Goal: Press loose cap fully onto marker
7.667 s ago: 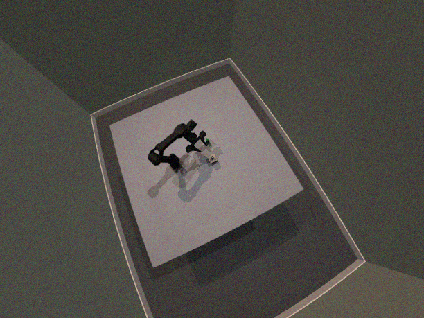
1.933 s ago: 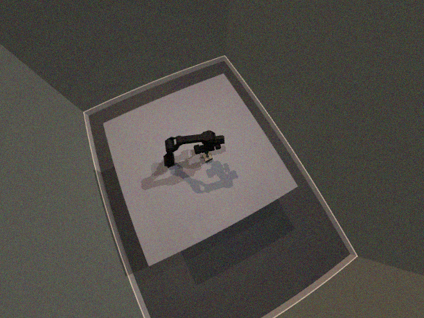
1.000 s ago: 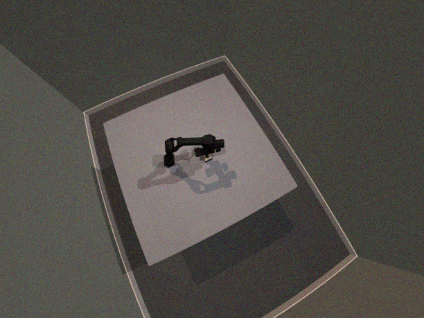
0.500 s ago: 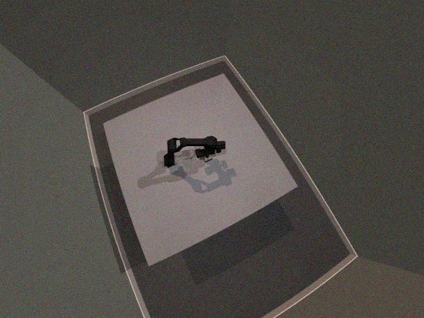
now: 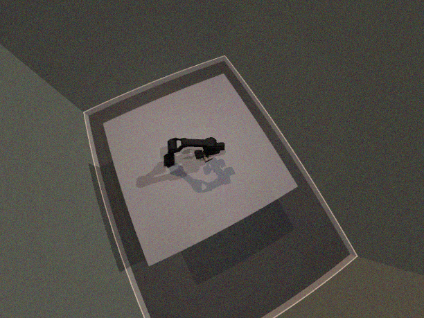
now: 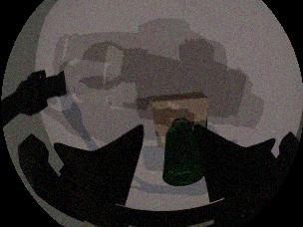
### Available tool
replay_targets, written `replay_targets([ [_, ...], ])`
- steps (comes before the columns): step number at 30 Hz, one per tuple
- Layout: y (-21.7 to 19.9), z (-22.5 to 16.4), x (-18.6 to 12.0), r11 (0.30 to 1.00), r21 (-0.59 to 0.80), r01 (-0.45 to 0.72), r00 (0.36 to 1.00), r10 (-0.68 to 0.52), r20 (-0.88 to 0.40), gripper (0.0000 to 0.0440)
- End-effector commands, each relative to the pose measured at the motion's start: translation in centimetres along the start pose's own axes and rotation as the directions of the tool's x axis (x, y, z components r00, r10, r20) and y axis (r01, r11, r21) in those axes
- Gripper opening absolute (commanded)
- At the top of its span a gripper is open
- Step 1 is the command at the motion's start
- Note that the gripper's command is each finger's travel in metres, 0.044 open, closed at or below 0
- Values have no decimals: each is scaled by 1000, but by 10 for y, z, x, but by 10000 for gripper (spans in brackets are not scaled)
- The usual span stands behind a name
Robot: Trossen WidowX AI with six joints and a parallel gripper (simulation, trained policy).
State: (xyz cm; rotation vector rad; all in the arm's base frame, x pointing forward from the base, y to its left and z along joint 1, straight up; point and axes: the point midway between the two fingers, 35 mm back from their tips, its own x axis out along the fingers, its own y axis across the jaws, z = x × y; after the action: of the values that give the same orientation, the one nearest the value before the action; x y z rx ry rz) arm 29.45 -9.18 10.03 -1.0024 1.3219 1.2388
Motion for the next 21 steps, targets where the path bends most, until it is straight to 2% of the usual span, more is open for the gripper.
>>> replay_targets([
  [1, 4, 0, 3, 1000, -24, -12, 1000, 12, -5, 310],
  [6, 7, -1, -1, 999, -49, -12, 1000, 11, -10, 440],
  [21, 15, -5, -44, 994, -110, 10, 1000, -10, -2, 435],
])
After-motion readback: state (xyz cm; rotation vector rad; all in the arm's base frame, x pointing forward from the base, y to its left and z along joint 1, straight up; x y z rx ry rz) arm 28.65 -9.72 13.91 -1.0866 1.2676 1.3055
